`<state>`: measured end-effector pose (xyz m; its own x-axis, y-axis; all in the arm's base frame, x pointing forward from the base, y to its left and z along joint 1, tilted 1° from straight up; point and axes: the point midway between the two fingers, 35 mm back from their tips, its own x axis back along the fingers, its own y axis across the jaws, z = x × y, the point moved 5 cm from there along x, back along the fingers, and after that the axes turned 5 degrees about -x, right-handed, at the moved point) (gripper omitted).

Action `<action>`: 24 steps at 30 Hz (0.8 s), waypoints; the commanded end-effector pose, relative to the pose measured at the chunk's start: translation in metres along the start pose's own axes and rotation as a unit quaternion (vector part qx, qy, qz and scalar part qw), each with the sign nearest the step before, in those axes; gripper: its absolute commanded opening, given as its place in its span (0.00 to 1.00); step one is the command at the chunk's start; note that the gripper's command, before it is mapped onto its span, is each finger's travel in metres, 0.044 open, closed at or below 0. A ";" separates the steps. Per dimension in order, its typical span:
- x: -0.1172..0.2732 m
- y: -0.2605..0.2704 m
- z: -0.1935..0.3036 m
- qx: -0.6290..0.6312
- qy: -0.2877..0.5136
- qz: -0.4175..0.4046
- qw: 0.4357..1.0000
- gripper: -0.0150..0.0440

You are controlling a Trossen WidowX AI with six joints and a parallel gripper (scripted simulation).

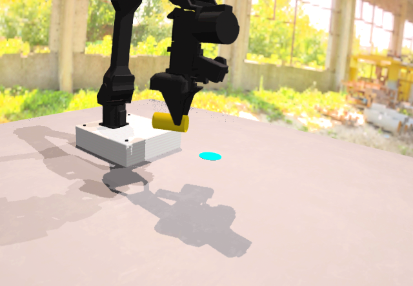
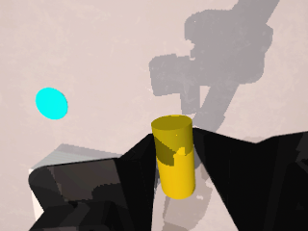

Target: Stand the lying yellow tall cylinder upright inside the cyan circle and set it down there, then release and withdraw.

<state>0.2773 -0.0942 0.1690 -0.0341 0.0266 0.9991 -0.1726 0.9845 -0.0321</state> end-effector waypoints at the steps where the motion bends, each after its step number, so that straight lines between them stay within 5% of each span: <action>1: 0.001 0.008 -0.003 0.032 0.000 -0.001 0.999 0.43; 24: 0.004 0.053 -0.018 0.210 -0.001 -0.003 0.978 0.43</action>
<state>0.2857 -0.0454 0.1709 -0.0338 0.0198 0.9992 -0.5196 0.8537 -0.0345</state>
